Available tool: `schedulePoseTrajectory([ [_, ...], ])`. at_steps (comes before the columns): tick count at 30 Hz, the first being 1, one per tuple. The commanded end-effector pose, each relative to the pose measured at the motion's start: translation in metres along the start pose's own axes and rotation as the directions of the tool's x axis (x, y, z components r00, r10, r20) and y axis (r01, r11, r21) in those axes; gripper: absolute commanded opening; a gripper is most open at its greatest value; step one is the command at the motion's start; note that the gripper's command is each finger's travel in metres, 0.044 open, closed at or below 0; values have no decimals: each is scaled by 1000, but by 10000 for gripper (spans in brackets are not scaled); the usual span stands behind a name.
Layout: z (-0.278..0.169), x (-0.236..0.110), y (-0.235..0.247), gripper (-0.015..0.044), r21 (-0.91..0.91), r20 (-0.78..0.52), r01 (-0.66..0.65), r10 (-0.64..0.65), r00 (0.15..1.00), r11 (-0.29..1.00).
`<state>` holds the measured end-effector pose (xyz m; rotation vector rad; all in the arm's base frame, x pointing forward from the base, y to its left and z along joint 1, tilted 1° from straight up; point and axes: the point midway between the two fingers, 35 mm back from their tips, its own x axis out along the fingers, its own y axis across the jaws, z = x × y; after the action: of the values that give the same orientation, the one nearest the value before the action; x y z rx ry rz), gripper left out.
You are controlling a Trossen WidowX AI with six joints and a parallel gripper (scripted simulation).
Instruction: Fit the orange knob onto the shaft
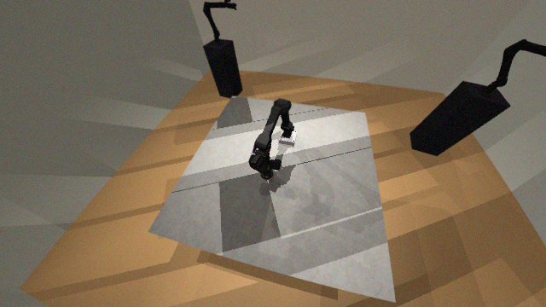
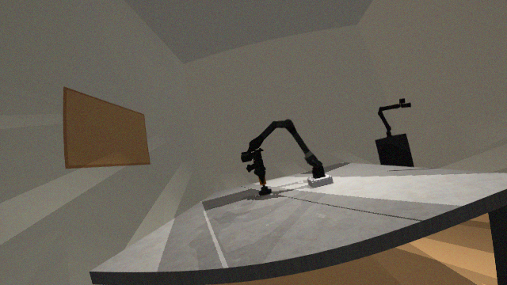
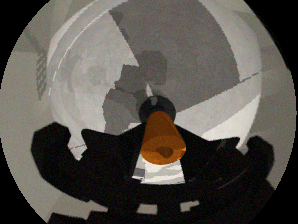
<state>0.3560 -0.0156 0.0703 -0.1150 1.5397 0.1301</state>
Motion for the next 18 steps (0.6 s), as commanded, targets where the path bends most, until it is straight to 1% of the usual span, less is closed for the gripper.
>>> schedulePoseTrajectory([
  [1,-1,1,0,0,-3,0,3,-3,1000,1000],
  [10,-4,-5,1,0,-12,0,3,-3,1000,1000],
  [16,-3,-6,1,0,-201,0,3,-3,1000,980],
  [18,-3,-6,1,0,-211,0,3,-3,1000,977],
])
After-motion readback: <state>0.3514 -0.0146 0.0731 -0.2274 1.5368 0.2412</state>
